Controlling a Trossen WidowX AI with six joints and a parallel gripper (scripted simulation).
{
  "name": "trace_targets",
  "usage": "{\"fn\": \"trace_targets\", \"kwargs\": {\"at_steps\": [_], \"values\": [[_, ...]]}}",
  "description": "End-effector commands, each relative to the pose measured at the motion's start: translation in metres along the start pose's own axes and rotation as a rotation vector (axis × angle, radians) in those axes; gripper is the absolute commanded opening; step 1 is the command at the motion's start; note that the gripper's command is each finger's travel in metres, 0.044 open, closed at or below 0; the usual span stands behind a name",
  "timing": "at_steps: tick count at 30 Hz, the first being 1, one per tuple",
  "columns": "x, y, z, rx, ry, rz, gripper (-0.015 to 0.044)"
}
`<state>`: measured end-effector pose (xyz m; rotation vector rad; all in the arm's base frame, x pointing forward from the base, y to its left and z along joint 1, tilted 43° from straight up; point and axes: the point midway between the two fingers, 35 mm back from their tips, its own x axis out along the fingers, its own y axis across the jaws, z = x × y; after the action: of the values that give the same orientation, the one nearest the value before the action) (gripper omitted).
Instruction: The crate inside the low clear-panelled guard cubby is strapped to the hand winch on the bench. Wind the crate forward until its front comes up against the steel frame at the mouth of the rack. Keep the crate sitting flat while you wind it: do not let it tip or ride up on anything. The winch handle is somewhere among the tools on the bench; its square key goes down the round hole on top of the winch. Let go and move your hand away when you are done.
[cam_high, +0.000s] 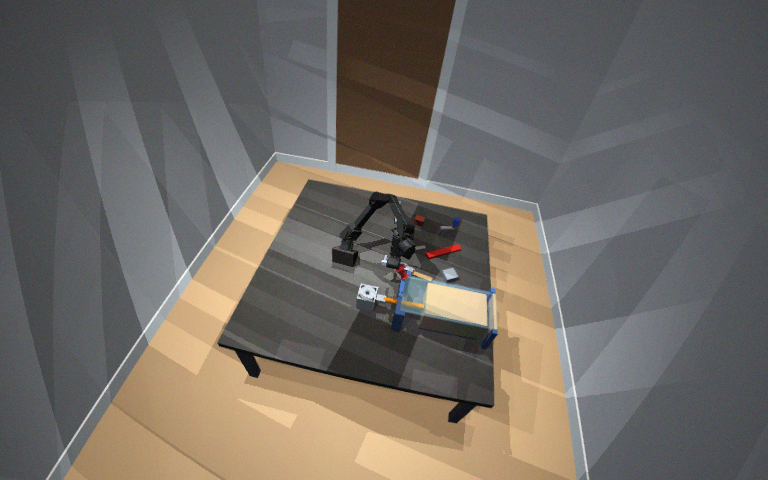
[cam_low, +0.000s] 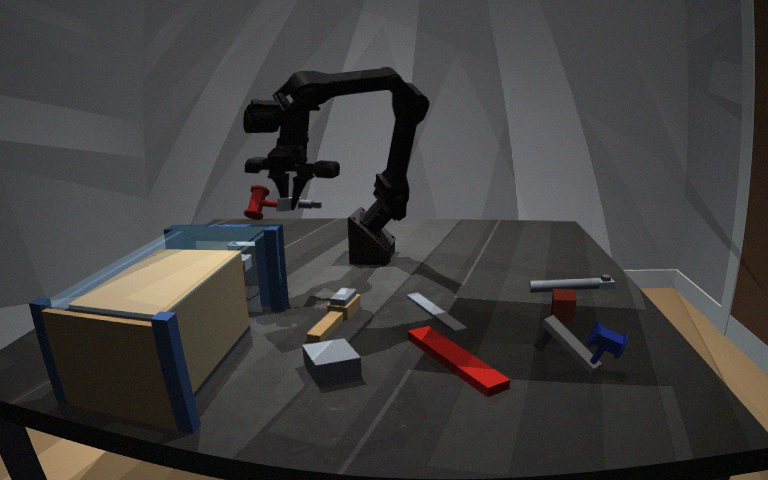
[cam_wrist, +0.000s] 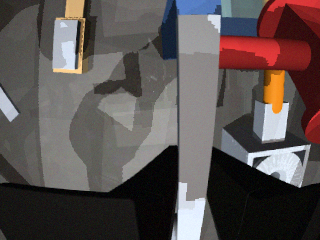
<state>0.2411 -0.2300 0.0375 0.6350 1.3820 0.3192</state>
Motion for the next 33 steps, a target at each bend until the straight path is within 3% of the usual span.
{"fn": "trace_targets", "kwargs": {"at_steps": [1,14,33], "values": [[0.005,-0.017,-0.011,0.044,0.011,0.013,0.0],[0.021,-0.046,-0.029,0.062,0.024,0.072,0.0],[0.021,-0.045,-0.028,0.061,0.028,-0.239,0.0]]}}
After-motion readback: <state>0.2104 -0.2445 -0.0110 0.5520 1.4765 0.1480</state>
